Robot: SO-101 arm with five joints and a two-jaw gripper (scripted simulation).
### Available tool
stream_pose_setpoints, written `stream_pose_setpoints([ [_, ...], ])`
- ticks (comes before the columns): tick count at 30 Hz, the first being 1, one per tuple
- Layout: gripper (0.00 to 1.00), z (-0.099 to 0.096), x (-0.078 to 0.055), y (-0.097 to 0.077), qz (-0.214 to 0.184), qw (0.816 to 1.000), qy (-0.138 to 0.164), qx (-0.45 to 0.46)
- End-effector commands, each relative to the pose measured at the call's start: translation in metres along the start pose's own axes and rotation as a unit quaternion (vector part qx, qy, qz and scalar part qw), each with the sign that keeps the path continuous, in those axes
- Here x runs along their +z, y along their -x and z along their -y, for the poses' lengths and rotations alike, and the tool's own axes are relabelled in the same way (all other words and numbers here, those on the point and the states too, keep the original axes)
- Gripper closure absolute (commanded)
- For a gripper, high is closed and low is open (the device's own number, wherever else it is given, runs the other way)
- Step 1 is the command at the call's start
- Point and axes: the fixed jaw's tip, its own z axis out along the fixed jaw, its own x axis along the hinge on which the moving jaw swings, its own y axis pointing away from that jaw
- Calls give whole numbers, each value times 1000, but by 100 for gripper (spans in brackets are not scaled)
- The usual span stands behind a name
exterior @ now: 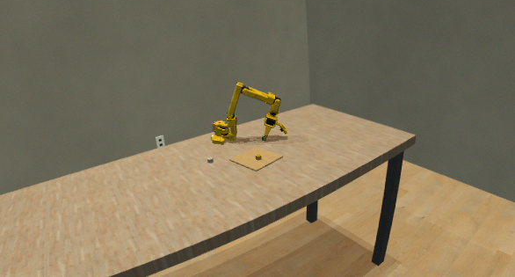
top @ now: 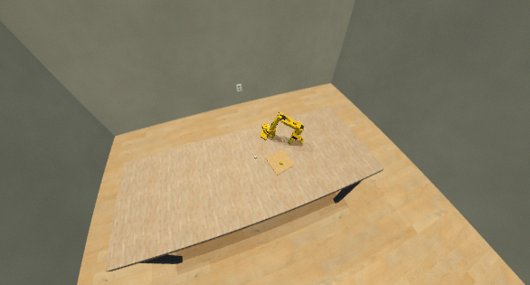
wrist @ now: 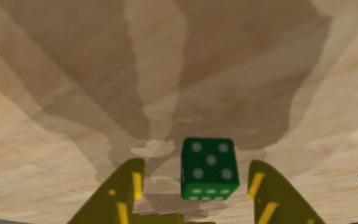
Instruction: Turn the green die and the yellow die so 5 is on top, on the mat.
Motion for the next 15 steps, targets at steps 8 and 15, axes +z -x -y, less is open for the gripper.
stream_pose_setpoints([
  [8, 88, 6, -2, 2, 8, 1000, 7, 1],
  [15, 91, 8, -2, 2, 8, 1000, 9, 1],
])
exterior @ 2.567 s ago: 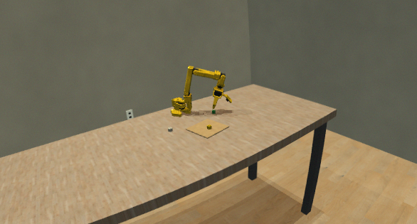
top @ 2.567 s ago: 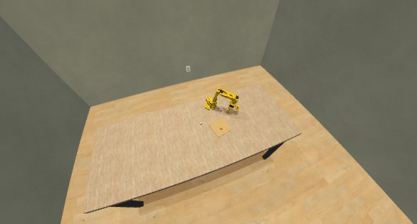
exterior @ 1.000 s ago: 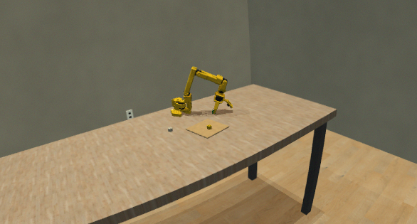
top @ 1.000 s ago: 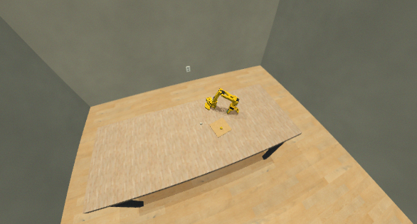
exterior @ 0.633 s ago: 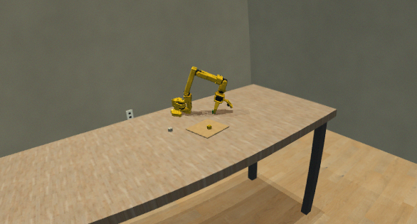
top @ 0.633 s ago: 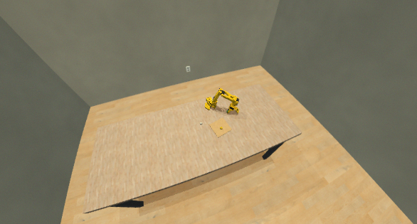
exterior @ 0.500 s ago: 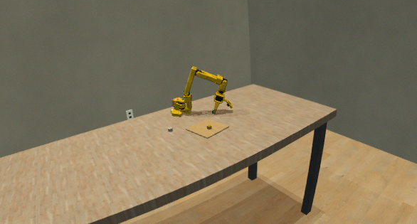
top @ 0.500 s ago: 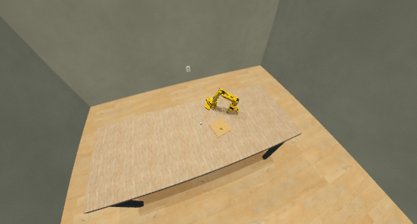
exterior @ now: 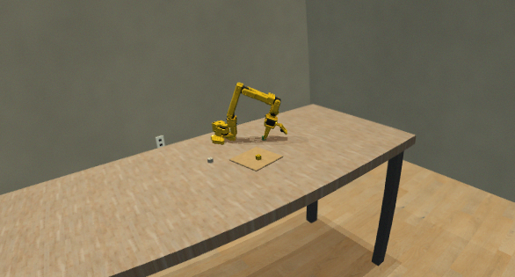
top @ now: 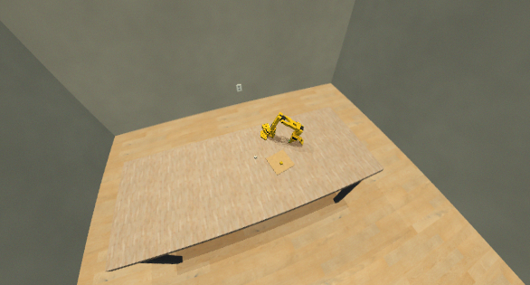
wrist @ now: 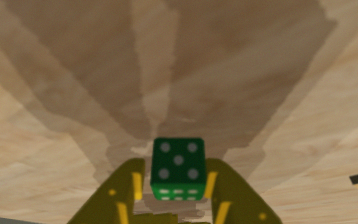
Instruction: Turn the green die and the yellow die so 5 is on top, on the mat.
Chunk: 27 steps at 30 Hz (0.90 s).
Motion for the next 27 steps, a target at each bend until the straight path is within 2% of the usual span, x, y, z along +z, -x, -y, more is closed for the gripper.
stream_pose_setpoints([
  [1, 91, 2, -2, 2, 8, 1000, 4, 2],
  [18, 94, 4, -2, 2, 8, 1000, 5, 2],
  [27, 100, 4, -2, 2, 8, 1000, 5, 2],
])
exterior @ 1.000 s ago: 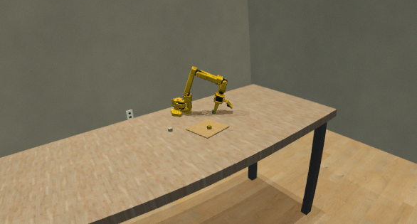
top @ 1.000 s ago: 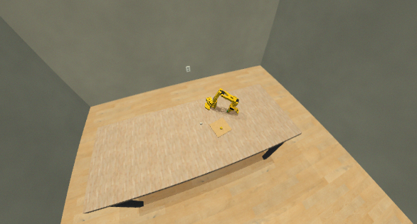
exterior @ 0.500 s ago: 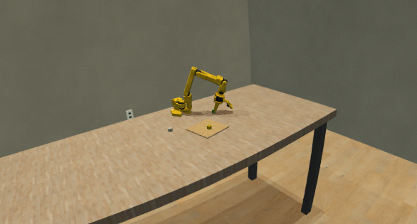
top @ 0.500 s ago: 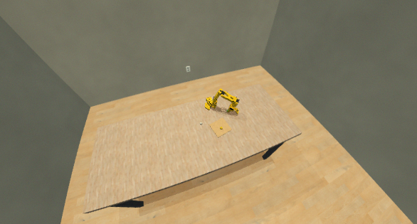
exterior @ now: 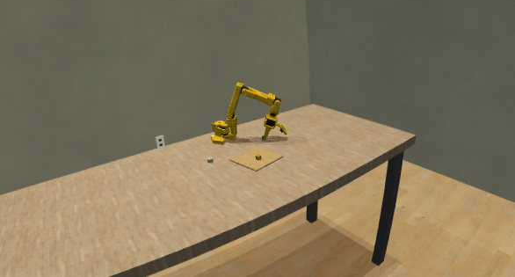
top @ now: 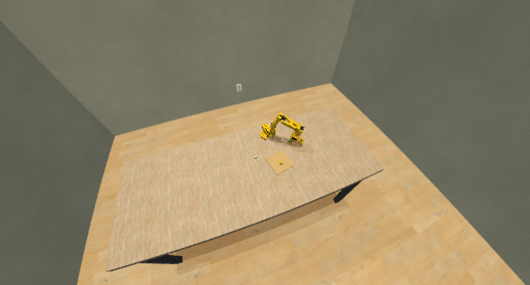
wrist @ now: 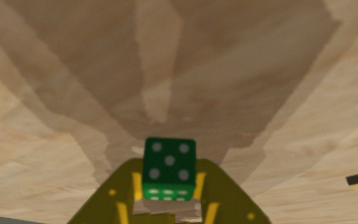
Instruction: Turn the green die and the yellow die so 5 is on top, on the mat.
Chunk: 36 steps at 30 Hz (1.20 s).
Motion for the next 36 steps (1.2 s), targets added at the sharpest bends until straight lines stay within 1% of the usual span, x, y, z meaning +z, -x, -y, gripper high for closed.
stream_pose_setpoints([
  [1, 100, 2, -2, 2, 9, 1000, 3, 2],
  [7, 100, 2, -2, 2, 9, 1000, 3, 2],
  [11, 100, 1, -5, 1, 20, 1000, 3, 2],
  [15, 100, 1, -14, -1, 49, 999, 2, 2],
  [20, 100, 0, -29, -7, 104, 995, 3, 2],
  [22, 100, 0, -29, -7, 104, 995, 3, 2],
  [26, 100, -1, -39, -12, 150, 989, 4, 2],
  [29, 100, -1, -44, -16, 176, 984, 4, 2],
  [32, 100, -2, -47, -18, 193, 981, 5, 2],
  [36, 100, -2, -49, -19, 199, 980, 5, 2],
])
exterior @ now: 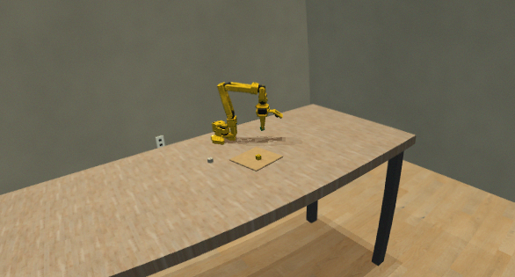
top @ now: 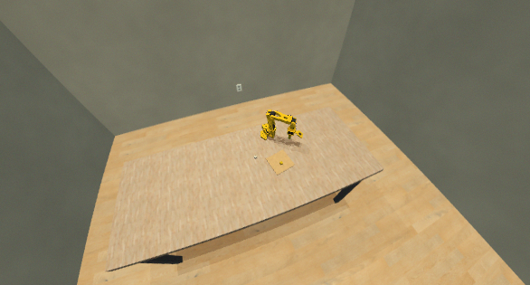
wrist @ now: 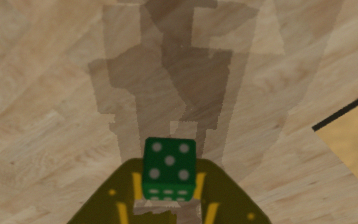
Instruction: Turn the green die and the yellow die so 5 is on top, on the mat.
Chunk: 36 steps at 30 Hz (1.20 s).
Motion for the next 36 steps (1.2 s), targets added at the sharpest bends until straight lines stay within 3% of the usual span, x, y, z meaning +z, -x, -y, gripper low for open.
stream_pose_setpoints([
  [1, 100, -2, -8, 5, 36, 999, 2, -2],
  [24, 100, -2, -8, 6, 40, 999, 2, -2],
  [36, 100, -1, -9, 18, 137, 991, 5, -1],
])
